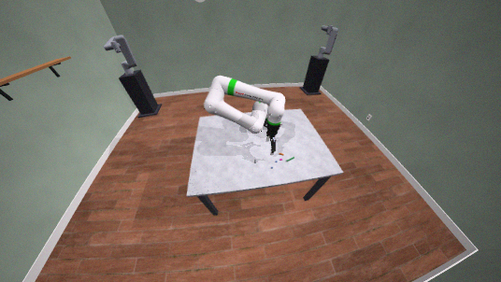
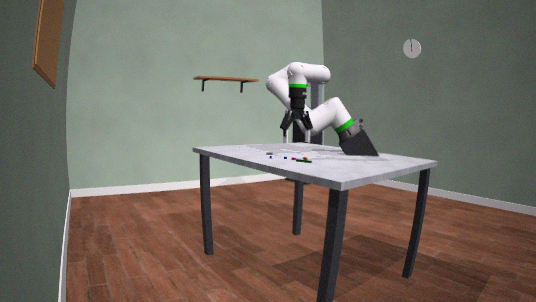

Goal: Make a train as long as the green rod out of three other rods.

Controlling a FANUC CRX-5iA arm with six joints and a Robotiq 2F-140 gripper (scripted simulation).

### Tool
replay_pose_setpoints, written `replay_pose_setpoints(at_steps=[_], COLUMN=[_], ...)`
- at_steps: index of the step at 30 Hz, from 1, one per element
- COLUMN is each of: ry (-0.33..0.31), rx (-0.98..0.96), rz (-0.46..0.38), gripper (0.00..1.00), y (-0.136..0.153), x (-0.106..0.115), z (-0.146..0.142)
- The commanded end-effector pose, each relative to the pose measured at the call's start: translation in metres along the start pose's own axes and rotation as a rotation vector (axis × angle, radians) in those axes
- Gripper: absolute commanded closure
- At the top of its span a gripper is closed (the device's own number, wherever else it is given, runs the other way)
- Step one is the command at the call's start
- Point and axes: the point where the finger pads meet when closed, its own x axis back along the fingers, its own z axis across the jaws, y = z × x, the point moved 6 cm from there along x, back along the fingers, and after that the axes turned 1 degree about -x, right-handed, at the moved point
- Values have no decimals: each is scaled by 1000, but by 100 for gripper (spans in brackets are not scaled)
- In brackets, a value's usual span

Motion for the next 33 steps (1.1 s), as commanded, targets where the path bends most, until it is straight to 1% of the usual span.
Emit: replay_pose_setpoints(at_steps=[1, 21, 23, 26, 33], ry=[0, 0, 1, 3, 4], rx=[0, 7, 48, 191, 353], rz=[0, 0, -1, -4, -6], gripper=[0, 0, 0, 0, 0], y=[0, 0, 1, 2, 2], x=[0, 1, 4, 12, 19], z=[0, -1, -8, -32, -61])
